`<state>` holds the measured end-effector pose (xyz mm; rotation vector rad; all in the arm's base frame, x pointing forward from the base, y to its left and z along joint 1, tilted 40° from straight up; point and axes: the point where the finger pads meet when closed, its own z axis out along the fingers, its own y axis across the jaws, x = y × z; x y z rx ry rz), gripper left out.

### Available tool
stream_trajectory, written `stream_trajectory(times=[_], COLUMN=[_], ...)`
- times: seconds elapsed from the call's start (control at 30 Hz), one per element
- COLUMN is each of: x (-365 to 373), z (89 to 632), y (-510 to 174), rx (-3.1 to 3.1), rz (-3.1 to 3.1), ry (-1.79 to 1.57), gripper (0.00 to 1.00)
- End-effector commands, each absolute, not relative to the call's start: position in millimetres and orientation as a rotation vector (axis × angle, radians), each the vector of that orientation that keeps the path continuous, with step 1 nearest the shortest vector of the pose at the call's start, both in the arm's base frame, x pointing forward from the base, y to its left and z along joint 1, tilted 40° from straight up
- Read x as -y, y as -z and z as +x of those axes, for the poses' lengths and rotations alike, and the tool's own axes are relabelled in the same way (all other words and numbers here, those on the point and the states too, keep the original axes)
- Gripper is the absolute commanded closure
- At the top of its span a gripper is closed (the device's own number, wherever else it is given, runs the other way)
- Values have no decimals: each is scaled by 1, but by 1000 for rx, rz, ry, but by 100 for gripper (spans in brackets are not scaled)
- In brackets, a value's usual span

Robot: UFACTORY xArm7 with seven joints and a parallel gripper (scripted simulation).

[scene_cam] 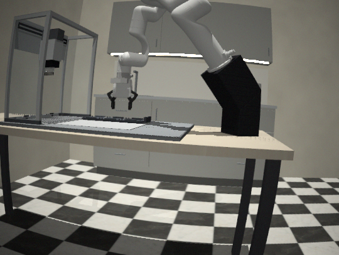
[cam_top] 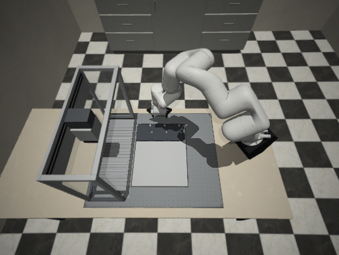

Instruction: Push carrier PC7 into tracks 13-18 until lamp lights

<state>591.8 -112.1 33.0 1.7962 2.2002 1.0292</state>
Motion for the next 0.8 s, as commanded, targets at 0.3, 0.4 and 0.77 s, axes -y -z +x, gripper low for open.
stream_trajectory(times=[0.3,0.4,0.77], x=[106,104,102], z=[603,605,607], y=[-19,-15,-12], rx=[-2195,-2195,-2195], rz=[1796,1796,1796], ry=[-1027,-1027,-1027], gripper=[0,0,0])
